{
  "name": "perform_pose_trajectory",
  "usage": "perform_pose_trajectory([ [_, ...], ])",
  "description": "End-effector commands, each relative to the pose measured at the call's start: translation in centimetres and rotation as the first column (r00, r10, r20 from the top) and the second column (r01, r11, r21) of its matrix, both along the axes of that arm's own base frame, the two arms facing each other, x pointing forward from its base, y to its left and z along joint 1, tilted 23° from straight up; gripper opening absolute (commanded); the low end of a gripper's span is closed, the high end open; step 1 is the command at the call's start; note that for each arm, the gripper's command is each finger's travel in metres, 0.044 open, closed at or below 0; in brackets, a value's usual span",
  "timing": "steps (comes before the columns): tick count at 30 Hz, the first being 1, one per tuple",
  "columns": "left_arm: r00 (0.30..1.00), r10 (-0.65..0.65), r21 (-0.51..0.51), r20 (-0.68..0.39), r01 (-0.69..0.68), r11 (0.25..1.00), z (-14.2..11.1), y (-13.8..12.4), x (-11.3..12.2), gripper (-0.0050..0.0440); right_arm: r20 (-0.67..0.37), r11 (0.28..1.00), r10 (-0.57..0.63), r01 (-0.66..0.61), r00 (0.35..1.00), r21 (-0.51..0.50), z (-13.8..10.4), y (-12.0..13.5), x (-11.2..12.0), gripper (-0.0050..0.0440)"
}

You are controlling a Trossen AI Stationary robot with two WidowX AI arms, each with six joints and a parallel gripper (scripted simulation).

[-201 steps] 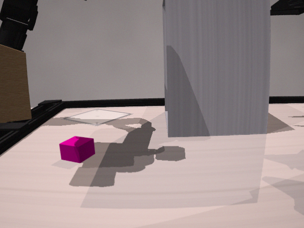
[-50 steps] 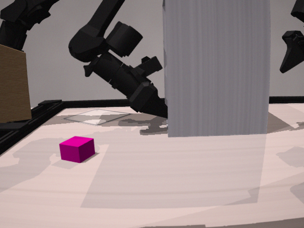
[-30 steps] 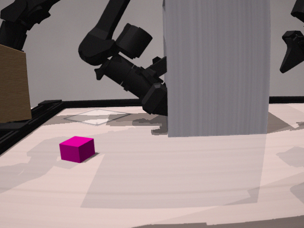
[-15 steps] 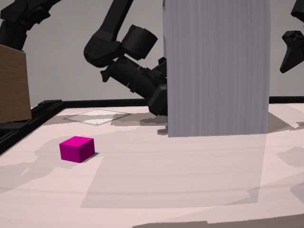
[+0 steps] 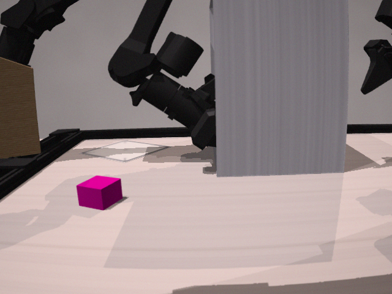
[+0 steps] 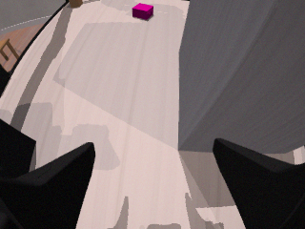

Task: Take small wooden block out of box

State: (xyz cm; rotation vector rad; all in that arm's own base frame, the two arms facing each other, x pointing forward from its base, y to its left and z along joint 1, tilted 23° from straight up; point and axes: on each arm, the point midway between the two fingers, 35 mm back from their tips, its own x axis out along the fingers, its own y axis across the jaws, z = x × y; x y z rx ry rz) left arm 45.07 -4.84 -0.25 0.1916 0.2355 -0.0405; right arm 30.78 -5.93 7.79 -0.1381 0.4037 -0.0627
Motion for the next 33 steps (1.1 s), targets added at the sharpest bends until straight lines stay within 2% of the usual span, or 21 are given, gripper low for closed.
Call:
perform_pose_trajectory([
  [1, 1.000, -0.004, 0.002, -0.004, 0.004, 1.000, -0.1, 0.0, 0.0, 0.0179, -0.003, 1.000, 0.005, -0.005, 1.000, -0.002, -0.1, 0.1, 0.0, 0.0400],
  [8, 1.000, -0.004, 0.002, -0.004, 0.004, 1.000, -0.1, 0.0, 0.0, 0.0132, -0.003, 1.000, 0.005, -0.005, 1.000, -0.002, -0.1, 0.1, 0.0, 0.0400],
  [13, 1.000, -0.007, -0.005, -0.019, 0.007, 1.000, -0.1, -0.1, -1.4, 0.0012, -0.003, 1.000, 0.005, -0.005, 1.000, -0.002, -0.1, 0.1, 0.0, 0.0400],
  [15, 1.000, -0.007, -0.005, -0.019, 0.007, 1.000, -0.1, -0.1, -1.4, 0.0012, -0.003, 1.000, 0.005, -0.005, 1.000, -0.002, -0.1, 0.1, 0.0, 0.0400],
  [16, 1.000, -0.008, -0.007, -0.024, 0.007, 1.000, -0.1, -0.2, -1.8, 0.0000, -0.003, 1.000, 0.005, -0.005, 1.000, -0.002, -0.1, 0.1, 0.0, 0.0400],
  [30, 0.990, 0.014, -0.012, -0.139, -0.016, 1.000, -2.2, 0.6, -8.5, 0.0000, -0.003, 1.000, 0.005, -0.005, 1.000, -0.002, -0.1, 0.1, 0.0, 0.0400],
  [33, 0.989, 0.016, -0.012, -0.148, -0.018, 1.000, -2.4, 0.7, -9.0, 0.0000, -0.003, 1.000, 0.005, -0.005, 1.000, -0.002, -0.1, 0.1, 0.0, 0.0400],
])
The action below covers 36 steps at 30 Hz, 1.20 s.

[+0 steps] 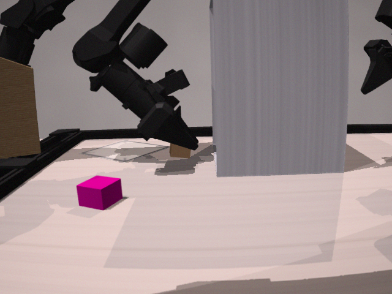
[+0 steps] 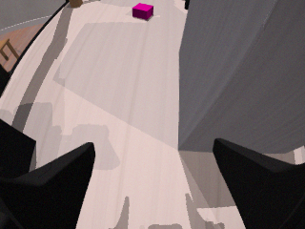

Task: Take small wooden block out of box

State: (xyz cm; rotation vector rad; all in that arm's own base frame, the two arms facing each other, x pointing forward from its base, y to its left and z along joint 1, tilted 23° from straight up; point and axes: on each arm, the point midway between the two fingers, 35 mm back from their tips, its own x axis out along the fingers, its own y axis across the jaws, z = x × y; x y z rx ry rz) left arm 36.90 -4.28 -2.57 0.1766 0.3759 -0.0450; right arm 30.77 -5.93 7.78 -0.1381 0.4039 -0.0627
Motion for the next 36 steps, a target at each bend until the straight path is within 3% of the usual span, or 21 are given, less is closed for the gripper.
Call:
perform_pose_trajectory([
  [1, 1.000, 0.009, -0.001, -0.017, -0.009, 1.000, -0.2, 0.2, -1.3, 0.0000, -0.003, 1.000, 0.004, -0.004, 1.000, -0.002, -0.1, 0.1, 0.0, 0.0400],
  [7, 0.998, 0.022, 0.003, -0.065, -0.022, 1.000, -0.8, 0.7, -4.0, 0.0000, -0.003, 1.000, 0.004, -0.004, 1.000, -0.002, -0.1, 0.1, 0.0, 0.0400],
  [16, 0.999, 0.018, 0.002, -0.040, -0.018, 1.000, 0.6, 0.4, -4.6, 0.0000, -0.003, 1.000, 0.004, -0.004, 1.000, -0.002, -0.1, 0.1, 0.0, 0.0400],
  [26, 0.999, 0.008, -0.004, 0.032, -0.008, 1.000, 4.1, -0.3, -6.3, 0.0000, -0.003, 1.000, 0.004, -0.004, 1.000, -0.002, -0.1, 0.1, 0.0, 0.0400],
  [36, 1.000, 0.026, -0.006, 0.015, -0.026, 1.000, 4.4, 0.5, -6.6, 0.0000, -0.003, 1.000, 0.004, -0.004, 1.000, -0.002, -0.1, 0.1, 0.0, 0.0400],
])
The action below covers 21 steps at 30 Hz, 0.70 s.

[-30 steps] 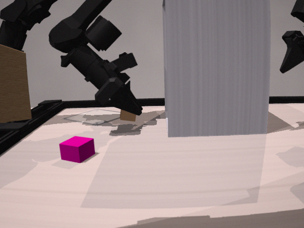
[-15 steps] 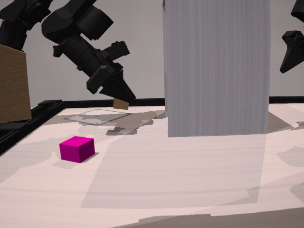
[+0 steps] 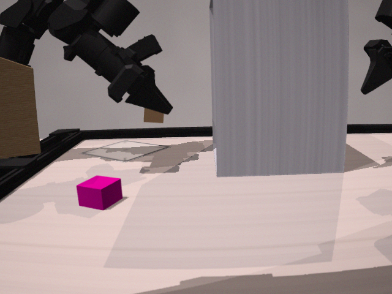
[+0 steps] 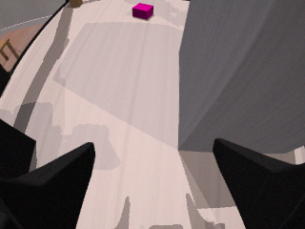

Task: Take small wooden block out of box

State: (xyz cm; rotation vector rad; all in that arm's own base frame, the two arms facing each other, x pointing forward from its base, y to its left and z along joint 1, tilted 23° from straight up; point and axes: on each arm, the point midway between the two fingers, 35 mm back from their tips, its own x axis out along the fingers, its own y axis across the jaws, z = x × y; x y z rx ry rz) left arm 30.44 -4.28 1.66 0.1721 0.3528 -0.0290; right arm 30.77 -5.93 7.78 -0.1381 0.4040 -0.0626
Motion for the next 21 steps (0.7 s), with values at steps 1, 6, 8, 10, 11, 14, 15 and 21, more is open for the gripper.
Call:
perform_pose_trajectory([
  [1, 1.000, 0.016, -0.005, -0.016, -0.016, 1.000, 0.2, 0.7, -0.2, 0.0000, -0.003, 1.000, 0.004, -0.004, 1.000, -0.002, -0.1, 0.1, 0.0, 0.0400],
  [6, 0.998, 0.043, -0.008, -0.047, -0.043, 0.999, 0.3, 1.9, -0.5, 0.0000, -0.003, 1.000, 0.004, -0.004, 1.000, -0.002, -0.1, 0.1, 0.0, 0.0400],
  [8, 0.997, 0.053, -0.010, -0.060, -0.054, 0.999, 0.3, 2.4, -0.6, 0.0000, -0.003, 1.000, 0.004, -0.004, 1.000, -0.002, -0.1, 0.1, 0.0, 0.0400],
  [10, 0.995, 0.064, -0.012, -0.072, -0.065, 0.998, 0.3, 2.9, -0.8, 0.0000, -0.003, 1.000, 0.004, -0.004, 1.000, -0.002, -0.1, 0.1, 0.0, 0.0400],
  [11, 0.995, 0.069, -0.013, -0.079, -0.070, 0.997, 0.4, 3.1, -0.9, 0.0000, -0.003, 1.000, 0.004, -0.004, 1.000, -0.002, -0.1, 0.1, 0.0, 0.0400],
  [14, 0.994, 0.074, -0.014, -0.085, -0.076, 0.997, 0.4, 3.3, -1.0, 0.0000, -0.003, 1.000, 0.004, -0.004, 1.000, -0.002, -0.1, 0.1, 0.0, 0.0400],
  [15, 0.993, 0.079, -0.016, -0.091, -0.081, 0.997, 0.4, 3.5, -1.1, 0.0000, -0.003, 1.000, 0.004, -0.004, 1.000, -0.002, -0.1, 0.1, 0.0, 0.0400],
  [21, 0.985, 0.110, -0.024, -0.129, -0.114, 0.993, 0.4, 4.9, -1.9, 0.0000, -0.003, 1.000, 0.004, -0.004, 1.000, -0.002, -0.1, 0.1, 0.0, 0.0400],
])
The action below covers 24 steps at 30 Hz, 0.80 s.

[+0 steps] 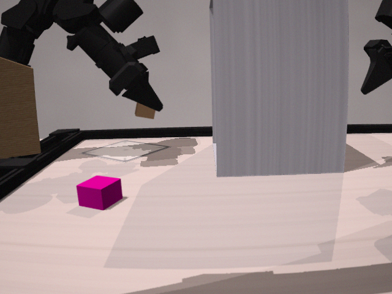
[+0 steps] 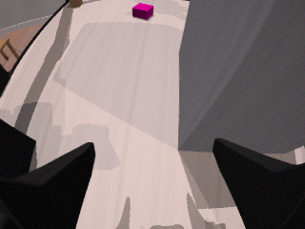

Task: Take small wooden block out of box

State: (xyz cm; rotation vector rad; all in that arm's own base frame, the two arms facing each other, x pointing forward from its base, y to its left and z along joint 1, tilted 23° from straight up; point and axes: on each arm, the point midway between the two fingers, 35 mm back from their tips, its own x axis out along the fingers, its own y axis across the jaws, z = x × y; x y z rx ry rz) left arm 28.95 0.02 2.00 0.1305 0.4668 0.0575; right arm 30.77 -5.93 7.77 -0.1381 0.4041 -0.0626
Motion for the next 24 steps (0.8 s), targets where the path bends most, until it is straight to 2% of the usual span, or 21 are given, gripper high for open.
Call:
perform_pose_trajectory([
  [1, 0.999, 0.018, -0.011, -0.027, -0.018, 1.000, 0.0, 0.8, -0.5, 0.0000, -0.003, 1.000, 0.004, -0.004, 1.000, -0.002, -0.1, 0.1, 0.0, 0.0400],
  [24, 0.980, 0.130, -0.069, -0.154, -0.142, 0.987, -0.5, 4.5, -4.3, 0.0000, -0.003, 1.000, 0.004, -0.004, 1.000, -0.002, -0.1, 0.1, 0.0, 0.0400],
])
